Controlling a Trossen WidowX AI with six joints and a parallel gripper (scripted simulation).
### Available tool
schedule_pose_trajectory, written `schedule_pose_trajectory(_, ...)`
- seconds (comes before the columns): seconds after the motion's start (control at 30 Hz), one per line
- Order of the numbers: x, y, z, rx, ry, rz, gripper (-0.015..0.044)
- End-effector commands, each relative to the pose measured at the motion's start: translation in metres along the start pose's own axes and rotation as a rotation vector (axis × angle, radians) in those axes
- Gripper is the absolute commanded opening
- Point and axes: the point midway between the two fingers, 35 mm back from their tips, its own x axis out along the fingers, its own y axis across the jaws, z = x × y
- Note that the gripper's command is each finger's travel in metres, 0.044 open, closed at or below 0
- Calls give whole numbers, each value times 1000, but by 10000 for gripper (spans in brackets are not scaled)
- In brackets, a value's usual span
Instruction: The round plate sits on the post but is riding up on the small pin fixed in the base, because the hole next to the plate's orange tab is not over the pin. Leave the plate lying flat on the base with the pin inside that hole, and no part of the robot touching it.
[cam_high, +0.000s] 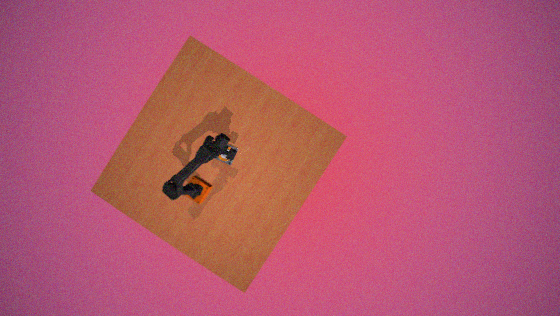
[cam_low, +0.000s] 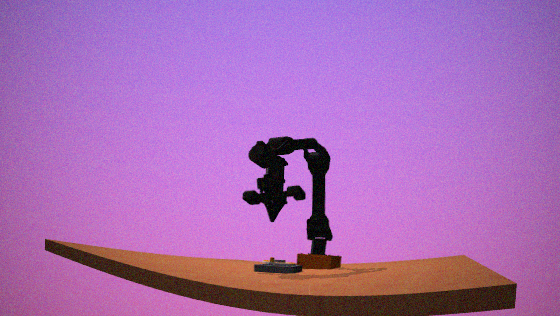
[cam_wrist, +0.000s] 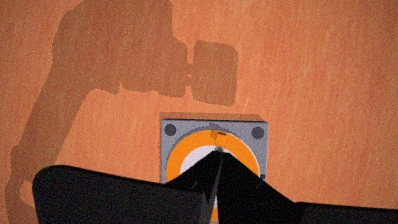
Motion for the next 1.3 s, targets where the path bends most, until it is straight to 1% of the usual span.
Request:
schedule_pose_trajectory(0.0,52,10,-8,35,154,-53,0)
schedule_pose_trajectory(0.03,64,14,-11,39,189,-67,0)
schedule_pose_trajectory(0.1,73,16,-13,42,216,-80,0)
schedule_pose_trajectory(0.3,77,16,-14,42,216,-79,0)
schedule_pose_trajectory(0.57,119,13,-24,42,217,-79,0)
schedule_pose_trajectory(0.8,120,11,-24,42,217,-79,0)
schedule_pose_trajectory(1.27,120,-10,-22,42,216,-81,0)
